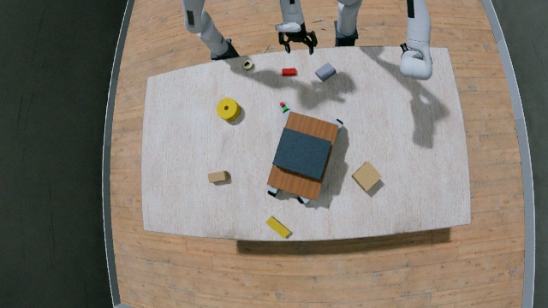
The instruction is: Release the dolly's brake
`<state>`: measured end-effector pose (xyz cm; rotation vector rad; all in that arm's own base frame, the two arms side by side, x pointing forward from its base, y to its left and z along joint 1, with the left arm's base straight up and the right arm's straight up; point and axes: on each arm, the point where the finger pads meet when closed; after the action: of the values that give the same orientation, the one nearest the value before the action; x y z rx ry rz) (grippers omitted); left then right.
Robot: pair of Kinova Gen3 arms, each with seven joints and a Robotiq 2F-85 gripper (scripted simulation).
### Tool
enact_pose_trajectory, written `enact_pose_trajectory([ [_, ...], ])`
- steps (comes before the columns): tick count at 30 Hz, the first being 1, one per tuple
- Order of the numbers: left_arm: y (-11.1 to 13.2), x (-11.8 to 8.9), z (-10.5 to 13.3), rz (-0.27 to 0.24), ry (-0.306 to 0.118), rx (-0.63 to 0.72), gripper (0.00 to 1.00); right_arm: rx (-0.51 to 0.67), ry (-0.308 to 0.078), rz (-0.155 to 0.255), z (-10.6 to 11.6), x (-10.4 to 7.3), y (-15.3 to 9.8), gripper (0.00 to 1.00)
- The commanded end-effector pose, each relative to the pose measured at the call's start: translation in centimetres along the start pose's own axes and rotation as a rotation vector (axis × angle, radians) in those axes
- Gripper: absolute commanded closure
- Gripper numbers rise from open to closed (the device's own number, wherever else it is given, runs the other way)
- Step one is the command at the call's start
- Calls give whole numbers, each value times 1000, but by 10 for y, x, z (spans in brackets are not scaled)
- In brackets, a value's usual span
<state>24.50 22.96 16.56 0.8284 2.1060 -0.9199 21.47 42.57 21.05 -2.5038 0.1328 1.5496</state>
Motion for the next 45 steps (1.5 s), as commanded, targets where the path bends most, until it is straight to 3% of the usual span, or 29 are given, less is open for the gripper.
enact_pose_trajectory([
  [1,-21,-44,50,49,-76,-25,985,1,0,-2,-1,-1,-1,2],
  [6,-43,-85,100,87,-146,-42,985,1,0,-2,-1,-1,-1,2],
  [8,-43,-85,100,87,-146,-42,985,1,0,-2,-1,-1,-1,2],
  [9,-55,-109,128,102,-172,-49,985,1,0,-2,-1,-1,-1,2],
  [23,-107,-215,256,200,-340,-92,985,1,0,-2,-1,-1,-1,2],
  [25,-107,-215,256,200,-340,-92,985,1,0,-2,-1,-1,-1,2],
  [28,-123,-246,295,231,-394,-106,985,1,0,-2,-1,-1,-1,2],
  [40,-163,-322,387,305,-525,-137,985,1,0,-2,-1,-1,-1,2],
  [45,-170,-337,405,319,-550,-143,985,1,0,-2,-1,-1,-1,2],
])
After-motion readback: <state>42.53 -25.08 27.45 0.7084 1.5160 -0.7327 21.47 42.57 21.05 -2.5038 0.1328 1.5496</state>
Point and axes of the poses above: on each arm, the point where the finger pads meet when closed, its own x axis out along the fingers, its own y axis across the jaws, z = x × y, and after that the axes turned 7 degrees about -x, right-handed
